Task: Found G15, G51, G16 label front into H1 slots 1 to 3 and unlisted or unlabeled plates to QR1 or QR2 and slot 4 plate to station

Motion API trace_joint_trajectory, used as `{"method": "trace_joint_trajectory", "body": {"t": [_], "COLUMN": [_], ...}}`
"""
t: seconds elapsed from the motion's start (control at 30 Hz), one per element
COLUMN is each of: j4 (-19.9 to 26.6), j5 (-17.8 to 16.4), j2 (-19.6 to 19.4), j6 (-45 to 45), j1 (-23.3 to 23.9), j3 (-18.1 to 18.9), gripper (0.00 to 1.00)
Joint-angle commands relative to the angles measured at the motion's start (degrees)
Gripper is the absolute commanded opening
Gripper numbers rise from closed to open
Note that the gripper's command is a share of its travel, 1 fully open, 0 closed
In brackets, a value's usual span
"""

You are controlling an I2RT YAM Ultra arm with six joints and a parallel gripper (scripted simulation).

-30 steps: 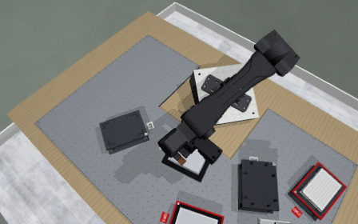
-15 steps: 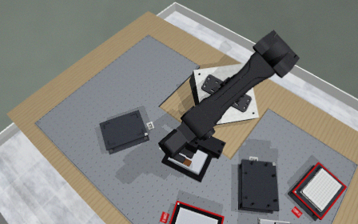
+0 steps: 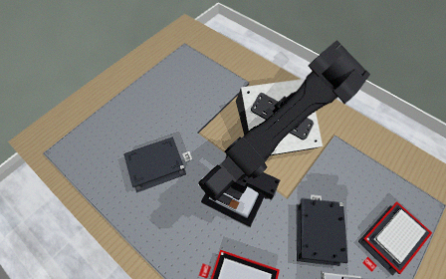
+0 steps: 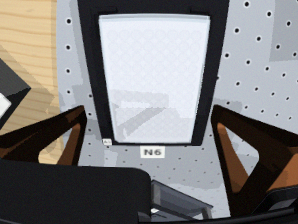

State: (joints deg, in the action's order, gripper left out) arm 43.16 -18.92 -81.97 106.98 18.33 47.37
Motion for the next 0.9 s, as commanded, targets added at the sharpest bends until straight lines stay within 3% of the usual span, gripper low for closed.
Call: {"method": "trace_joint_trajectory", "body": {"t": [0.0, 0.87], "j4": [-1.0, -9.8], "j5": [0.0, 0.6], "j2": [0.2, -4.3], "j6": [-0.2, -2.7], "j1": [0.1, -2.4], "j3": [0.2, -3.2], "gripper": [1.0, 1.0]}}
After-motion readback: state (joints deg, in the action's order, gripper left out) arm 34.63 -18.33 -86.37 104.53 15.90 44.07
